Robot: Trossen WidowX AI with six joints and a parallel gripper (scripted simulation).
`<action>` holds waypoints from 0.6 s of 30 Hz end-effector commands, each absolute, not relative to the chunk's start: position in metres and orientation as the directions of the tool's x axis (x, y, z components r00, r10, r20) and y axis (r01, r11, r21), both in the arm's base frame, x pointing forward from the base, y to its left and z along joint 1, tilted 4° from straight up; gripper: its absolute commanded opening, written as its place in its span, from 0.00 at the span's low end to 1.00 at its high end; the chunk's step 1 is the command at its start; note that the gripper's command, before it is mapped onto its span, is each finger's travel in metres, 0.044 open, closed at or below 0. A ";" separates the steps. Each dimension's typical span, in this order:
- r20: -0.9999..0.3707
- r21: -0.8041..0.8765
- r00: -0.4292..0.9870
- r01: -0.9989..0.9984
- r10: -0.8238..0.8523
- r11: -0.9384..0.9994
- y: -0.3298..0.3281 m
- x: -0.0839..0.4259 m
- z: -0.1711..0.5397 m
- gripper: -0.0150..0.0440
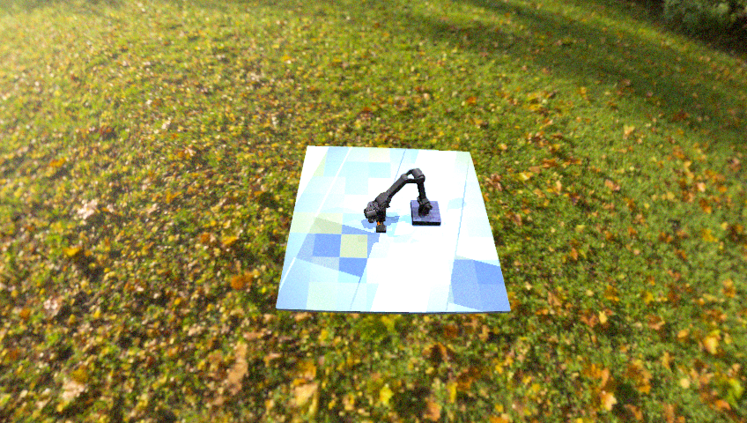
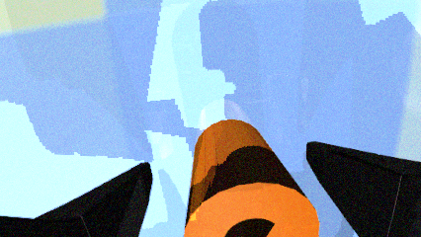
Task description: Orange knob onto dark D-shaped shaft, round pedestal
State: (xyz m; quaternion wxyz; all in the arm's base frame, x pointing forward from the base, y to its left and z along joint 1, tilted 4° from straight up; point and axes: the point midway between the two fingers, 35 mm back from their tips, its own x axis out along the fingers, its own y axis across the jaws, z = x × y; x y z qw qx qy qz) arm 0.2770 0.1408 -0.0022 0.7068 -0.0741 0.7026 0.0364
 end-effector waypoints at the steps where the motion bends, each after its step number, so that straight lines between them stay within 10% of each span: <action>1: -0.998 -0.060 0.010 -0.162 -0.059 0.985 0.139 0.276 -0.004 0.82; 18: -0.998 -0.060 0.010 -0.162 -0.059 0.985 0.141 0.278 0.004 0.33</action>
